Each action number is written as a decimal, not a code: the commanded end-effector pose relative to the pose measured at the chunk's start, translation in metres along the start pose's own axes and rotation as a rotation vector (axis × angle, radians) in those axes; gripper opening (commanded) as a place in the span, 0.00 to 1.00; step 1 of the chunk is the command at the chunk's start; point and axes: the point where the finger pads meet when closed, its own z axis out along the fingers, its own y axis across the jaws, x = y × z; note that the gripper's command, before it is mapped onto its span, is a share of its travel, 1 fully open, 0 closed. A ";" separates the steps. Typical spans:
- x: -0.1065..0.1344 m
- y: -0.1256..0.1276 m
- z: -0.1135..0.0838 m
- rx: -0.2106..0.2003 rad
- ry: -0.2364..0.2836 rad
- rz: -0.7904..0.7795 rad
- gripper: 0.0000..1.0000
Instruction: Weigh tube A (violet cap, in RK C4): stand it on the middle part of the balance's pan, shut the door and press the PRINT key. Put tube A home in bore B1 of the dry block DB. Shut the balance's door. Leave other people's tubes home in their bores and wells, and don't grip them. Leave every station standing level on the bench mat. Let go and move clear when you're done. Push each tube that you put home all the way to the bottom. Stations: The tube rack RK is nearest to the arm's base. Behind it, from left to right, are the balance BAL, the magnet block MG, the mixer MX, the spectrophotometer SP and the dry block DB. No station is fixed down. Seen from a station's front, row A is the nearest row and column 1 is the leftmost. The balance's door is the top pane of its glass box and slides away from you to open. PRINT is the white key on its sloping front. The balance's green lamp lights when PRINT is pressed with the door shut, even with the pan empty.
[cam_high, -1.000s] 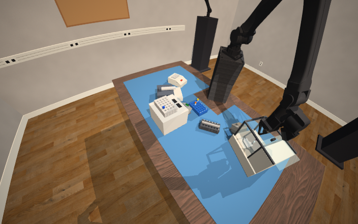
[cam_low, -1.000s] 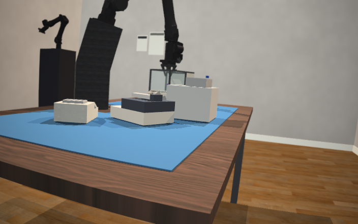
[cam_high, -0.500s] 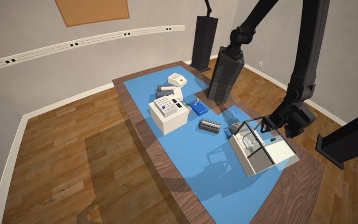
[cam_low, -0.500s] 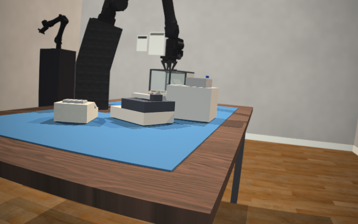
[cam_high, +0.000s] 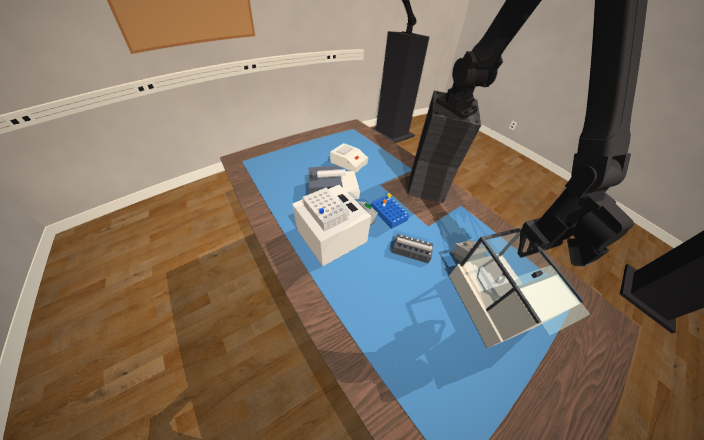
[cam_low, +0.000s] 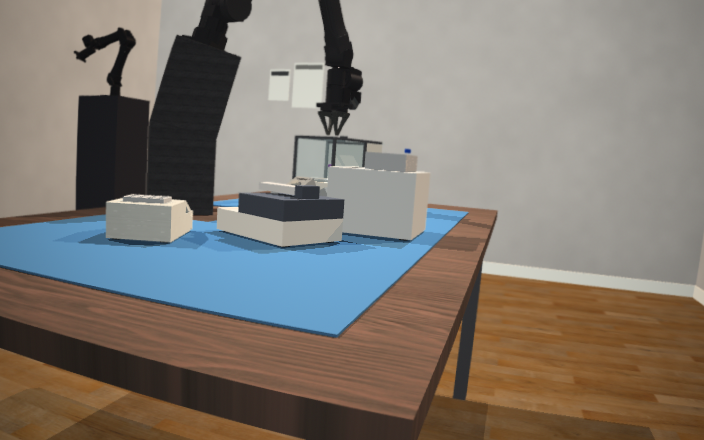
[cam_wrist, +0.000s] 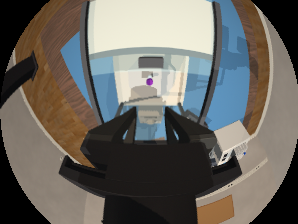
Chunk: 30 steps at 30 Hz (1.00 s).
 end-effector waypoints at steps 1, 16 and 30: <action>-0.002 0.005 -0.014 0.000 -0.010 0.005 0.36; -0.002 0.001 -0.034 0.002 -0.009 0.012 0.36; -0.003 0.004 -0.058 0.001 -0.014 0.006 0.36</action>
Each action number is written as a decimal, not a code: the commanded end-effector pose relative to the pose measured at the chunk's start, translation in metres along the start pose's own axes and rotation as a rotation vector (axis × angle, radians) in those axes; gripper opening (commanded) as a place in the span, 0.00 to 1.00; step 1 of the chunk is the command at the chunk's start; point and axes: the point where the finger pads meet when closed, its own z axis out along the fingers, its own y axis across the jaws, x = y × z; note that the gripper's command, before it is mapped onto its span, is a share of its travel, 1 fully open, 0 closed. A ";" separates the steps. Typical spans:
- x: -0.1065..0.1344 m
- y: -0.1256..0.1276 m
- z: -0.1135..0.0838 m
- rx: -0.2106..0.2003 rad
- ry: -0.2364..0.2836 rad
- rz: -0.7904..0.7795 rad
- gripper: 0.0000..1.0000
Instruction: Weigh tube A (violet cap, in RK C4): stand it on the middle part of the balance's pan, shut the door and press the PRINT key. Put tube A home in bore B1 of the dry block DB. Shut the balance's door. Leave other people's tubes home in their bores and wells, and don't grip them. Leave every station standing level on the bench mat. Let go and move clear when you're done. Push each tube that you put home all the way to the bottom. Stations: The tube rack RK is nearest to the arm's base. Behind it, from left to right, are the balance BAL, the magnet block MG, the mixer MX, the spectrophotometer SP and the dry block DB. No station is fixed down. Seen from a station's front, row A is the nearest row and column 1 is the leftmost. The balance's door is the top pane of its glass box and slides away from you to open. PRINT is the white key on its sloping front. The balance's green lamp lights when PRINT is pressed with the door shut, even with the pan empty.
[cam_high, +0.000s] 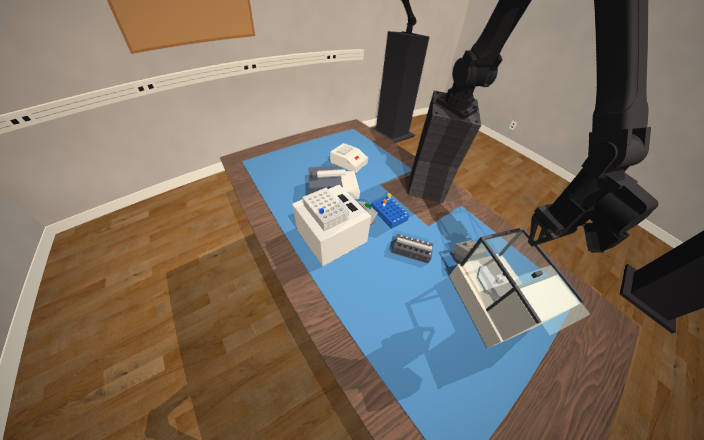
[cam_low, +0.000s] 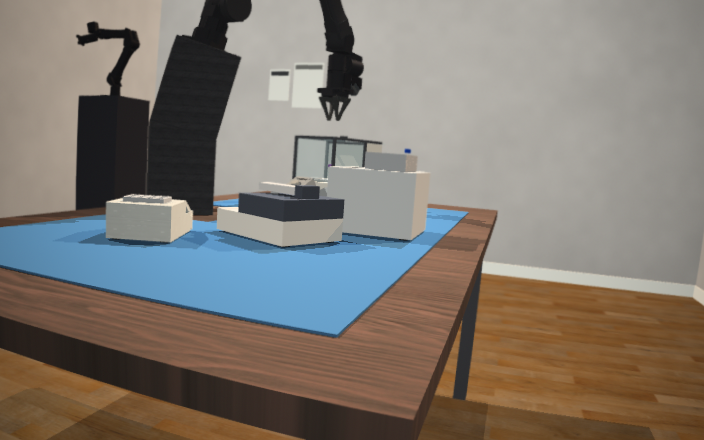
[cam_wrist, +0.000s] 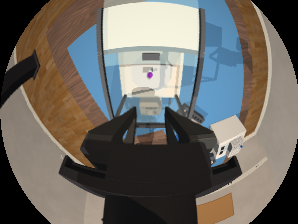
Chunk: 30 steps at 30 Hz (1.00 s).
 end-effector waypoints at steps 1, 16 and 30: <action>-0.004 0.004 -0.012 0.001 -0.015 0.007 0.36; -0.009 0.000 -0.007 0.001 -0.021 0.005 0.36; -0.009 0.000 -0.007 0.001 -0.021 0.005 0.36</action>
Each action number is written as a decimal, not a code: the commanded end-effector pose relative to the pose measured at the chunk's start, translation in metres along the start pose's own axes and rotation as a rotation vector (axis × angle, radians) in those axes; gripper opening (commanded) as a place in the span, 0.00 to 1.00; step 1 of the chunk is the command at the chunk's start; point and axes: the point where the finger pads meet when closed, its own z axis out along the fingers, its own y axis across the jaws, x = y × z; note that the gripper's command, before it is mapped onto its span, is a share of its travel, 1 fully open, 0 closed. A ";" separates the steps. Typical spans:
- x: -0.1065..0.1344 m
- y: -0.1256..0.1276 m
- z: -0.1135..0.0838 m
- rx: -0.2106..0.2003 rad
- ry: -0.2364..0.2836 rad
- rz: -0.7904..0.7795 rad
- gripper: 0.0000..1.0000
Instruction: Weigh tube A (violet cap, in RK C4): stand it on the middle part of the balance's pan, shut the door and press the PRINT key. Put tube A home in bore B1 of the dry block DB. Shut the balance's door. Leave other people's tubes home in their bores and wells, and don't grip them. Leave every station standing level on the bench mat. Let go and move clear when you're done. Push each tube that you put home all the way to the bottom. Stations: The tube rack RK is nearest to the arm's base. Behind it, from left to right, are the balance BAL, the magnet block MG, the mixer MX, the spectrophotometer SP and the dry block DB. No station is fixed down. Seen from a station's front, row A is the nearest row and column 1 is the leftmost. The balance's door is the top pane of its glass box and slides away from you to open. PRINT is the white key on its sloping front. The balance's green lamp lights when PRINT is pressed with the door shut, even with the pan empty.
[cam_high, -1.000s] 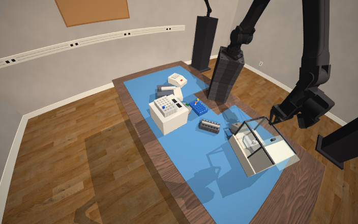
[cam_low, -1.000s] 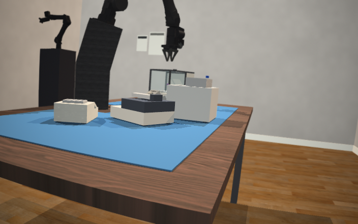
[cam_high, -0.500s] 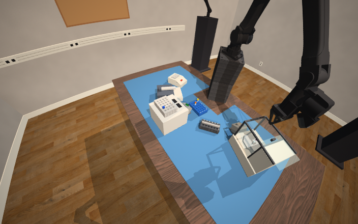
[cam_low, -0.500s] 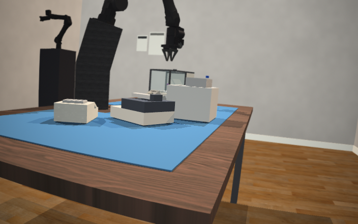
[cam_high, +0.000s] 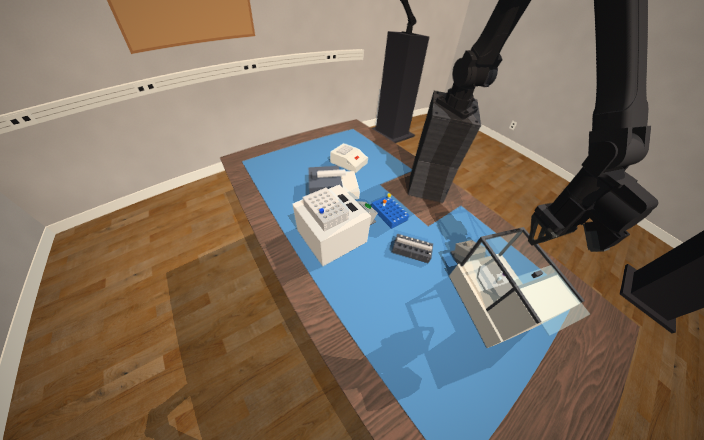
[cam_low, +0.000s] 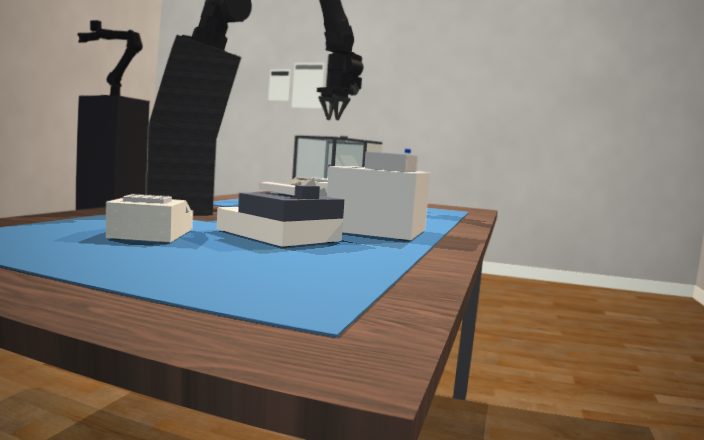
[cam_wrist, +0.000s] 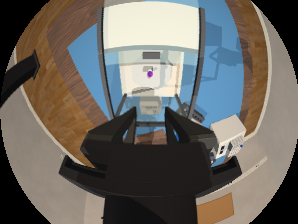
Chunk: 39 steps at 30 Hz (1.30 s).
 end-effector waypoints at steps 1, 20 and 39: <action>-0.011 0.000 -0.006 0.002 -0.024 0.005 0.36; -0.027 0.000 -0.023 0.001 -0.057 0.014 0.30; -0.035 0.002 -0.014 -0.002 -0.026 0.384 0.30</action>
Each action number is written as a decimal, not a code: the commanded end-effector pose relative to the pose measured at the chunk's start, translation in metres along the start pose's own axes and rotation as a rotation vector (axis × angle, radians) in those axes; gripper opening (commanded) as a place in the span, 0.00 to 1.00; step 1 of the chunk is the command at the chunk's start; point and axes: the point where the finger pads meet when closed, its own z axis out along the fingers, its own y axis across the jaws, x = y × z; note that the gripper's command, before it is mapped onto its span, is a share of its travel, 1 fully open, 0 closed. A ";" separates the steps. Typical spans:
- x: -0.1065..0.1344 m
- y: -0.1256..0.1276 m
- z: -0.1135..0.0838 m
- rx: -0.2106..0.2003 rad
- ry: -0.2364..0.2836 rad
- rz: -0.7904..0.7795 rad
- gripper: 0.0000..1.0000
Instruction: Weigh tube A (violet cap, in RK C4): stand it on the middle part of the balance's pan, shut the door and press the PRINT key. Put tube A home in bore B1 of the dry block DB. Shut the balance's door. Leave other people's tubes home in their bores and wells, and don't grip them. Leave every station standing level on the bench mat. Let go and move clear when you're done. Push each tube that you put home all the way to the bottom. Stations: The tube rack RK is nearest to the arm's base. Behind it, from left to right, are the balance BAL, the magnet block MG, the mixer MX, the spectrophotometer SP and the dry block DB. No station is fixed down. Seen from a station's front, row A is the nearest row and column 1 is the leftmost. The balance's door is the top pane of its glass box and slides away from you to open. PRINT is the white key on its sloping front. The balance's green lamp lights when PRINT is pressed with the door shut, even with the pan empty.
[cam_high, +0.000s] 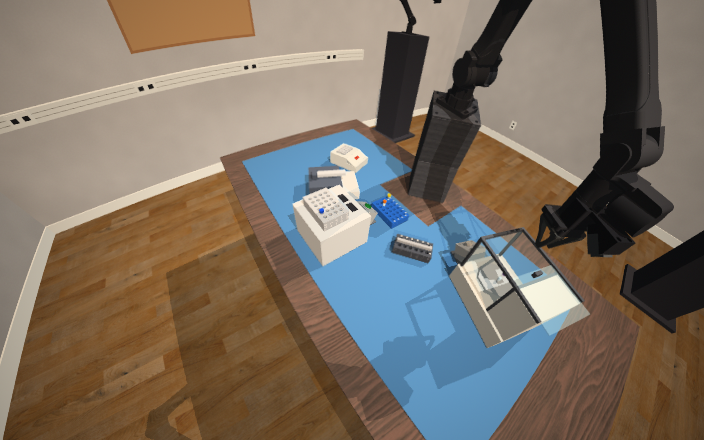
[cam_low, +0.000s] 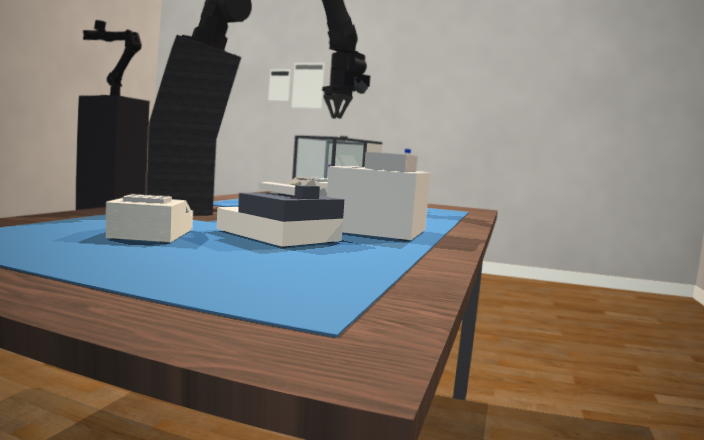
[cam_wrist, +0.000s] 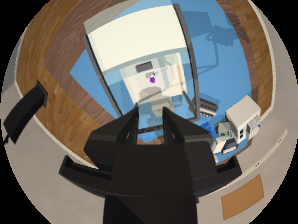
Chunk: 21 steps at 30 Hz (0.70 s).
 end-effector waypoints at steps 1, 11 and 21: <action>-0.022 0.008 -0.002 0.000 -0.013 0.125 0.30; -0.031 0.011 -0.008 -0.007 -0.024 0.459 0.30; -0.042 0.013 -0.017 -0.020 -0.037 0.704 0.30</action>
